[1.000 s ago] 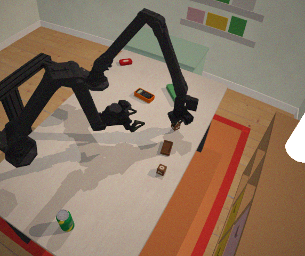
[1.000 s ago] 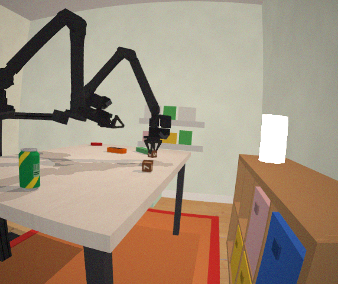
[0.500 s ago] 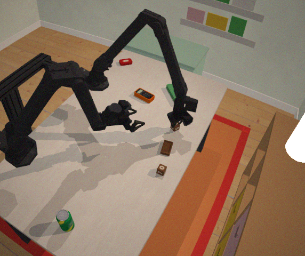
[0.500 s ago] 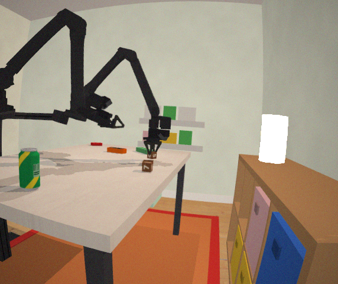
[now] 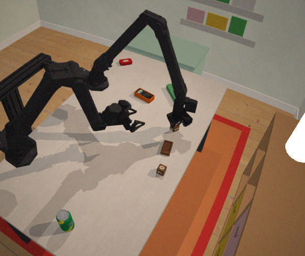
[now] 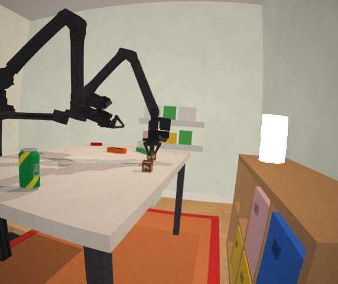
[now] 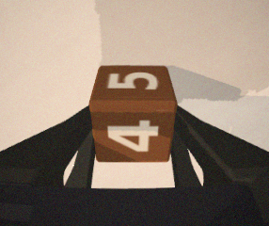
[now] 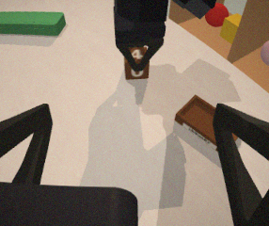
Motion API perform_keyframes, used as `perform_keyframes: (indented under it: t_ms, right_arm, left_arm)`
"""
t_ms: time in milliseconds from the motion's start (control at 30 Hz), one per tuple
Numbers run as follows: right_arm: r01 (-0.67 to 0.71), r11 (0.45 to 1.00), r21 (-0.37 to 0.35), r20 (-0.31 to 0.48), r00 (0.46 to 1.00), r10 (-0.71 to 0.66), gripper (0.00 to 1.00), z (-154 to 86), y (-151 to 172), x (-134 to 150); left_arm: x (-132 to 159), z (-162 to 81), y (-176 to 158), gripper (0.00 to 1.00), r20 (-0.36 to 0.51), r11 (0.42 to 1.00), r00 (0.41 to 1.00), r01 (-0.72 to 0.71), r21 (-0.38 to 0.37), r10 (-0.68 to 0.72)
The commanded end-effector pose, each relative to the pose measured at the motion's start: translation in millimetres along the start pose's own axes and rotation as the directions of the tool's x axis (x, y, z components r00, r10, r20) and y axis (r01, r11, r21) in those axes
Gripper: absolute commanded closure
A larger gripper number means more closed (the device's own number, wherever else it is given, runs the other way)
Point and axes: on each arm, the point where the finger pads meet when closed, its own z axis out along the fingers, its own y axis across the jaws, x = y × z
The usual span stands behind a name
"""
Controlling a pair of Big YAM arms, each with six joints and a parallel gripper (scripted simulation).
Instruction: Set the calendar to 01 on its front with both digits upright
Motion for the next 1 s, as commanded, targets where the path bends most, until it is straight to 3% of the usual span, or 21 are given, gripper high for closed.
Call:
perform_keyframes:
  t_ms: [0, 400, 500, 533, 967]
  right_arm:
    - [-0.004, 1.000, 0.011, 0.032, 0.999, 0.004, 0.00, 5, -6, -17]
    - [-0.004, 1.000, 0.011, 0.032, 0.999, 0.004, 0.00, 5, -6, -17]
    - [-0.004, 1.000, 0.011, 0.032, 0.999, 0.004, 0.00, 5, -6, -17]
    - [-0.004, 1.000, 0.011, 0.032, 0.999, 0.004, 0.00, 5, -6, -17]
    - [-0.004, 1.000, 0.011, 0.032, 0.999, 0.004, 0.00, 5, -6, -17]
  left_arm:
    - [-3, 12, 12, 0.65, 0.005, 1.000, 1.000, 0.006, -0.007, -0.006]
    - [-4, 0, 5, 0.65, 0.003, 1.000, 1.000, 0.002, -0.001, -0.002]
    - [4, 0, 8, 0.37, -0.007, 1.000, 1.000, 0.004, 0.006, -0.004]
    - [5, -3, 9, 0.36, -0.008, 1.000, 1.000, 0.002, 0.007, -0.002]
    - [5, -30, 7, 0.36, -0.007, 1.000, 1.000, 0.001, 0.005, -0.001]
